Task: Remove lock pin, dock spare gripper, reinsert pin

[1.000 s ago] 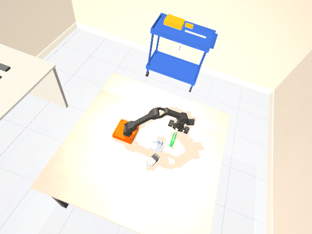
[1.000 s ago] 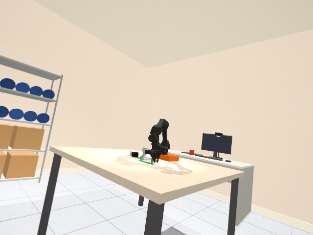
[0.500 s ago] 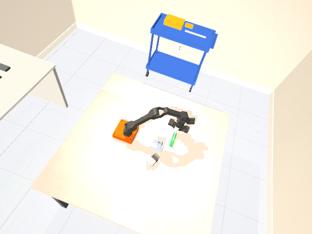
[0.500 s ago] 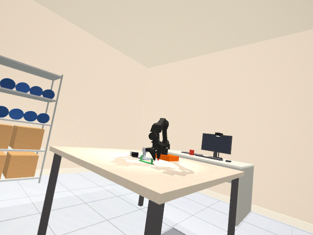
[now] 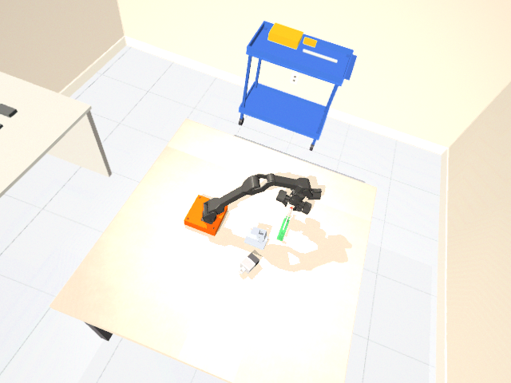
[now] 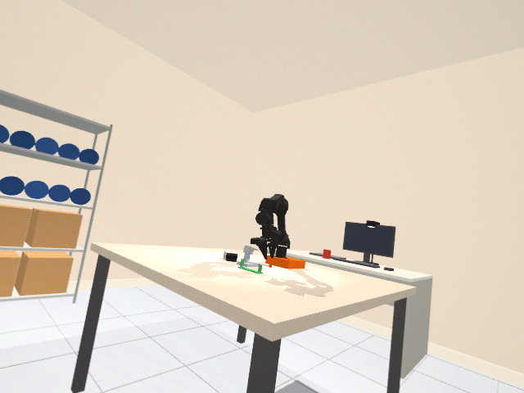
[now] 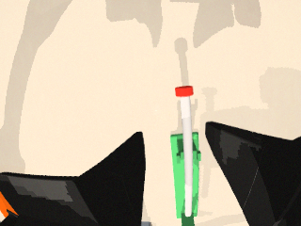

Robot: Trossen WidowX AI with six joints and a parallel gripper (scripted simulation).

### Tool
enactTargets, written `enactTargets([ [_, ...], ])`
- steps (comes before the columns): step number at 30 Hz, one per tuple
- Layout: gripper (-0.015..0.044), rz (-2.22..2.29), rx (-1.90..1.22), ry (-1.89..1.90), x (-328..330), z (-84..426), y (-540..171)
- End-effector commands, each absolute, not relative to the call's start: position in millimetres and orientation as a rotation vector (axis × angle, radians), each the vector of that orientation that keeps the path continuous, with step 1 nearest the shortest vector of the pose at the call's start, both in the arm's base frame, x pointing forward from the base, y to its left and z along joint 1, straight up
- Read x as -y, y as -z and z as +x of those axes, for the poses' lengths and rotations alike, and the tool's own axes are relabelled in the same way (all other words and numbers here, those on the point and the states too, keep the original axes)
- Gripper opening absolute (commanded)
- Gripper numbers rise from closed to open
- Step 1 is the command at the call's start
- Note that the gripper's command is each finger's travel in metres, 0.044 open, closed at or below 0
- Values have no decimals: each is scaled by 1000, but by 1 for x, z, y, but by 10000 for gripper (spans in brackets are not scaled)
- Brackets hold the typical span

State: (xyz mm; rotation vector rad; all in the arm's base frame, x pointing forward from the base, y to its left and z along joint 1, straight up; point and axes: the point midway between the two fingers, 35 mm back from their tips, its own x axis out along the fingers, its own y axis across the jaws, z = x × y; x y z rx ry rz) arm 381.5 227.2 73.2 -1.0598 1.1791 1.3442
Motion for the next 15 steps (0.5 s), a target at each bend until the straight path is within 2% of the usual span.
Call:
enactTargets([
  [1, 200, -1060, -1179, -1344, -227, 381, -84],
  [4, 200, -1059, -1182, -1345, -227, 381, -92],
  [9, 331, -1059, -1183, -1346, -227, 381, -84],
  [15, 180, -1160, -1137, -1245, -174, 387, -138],
])
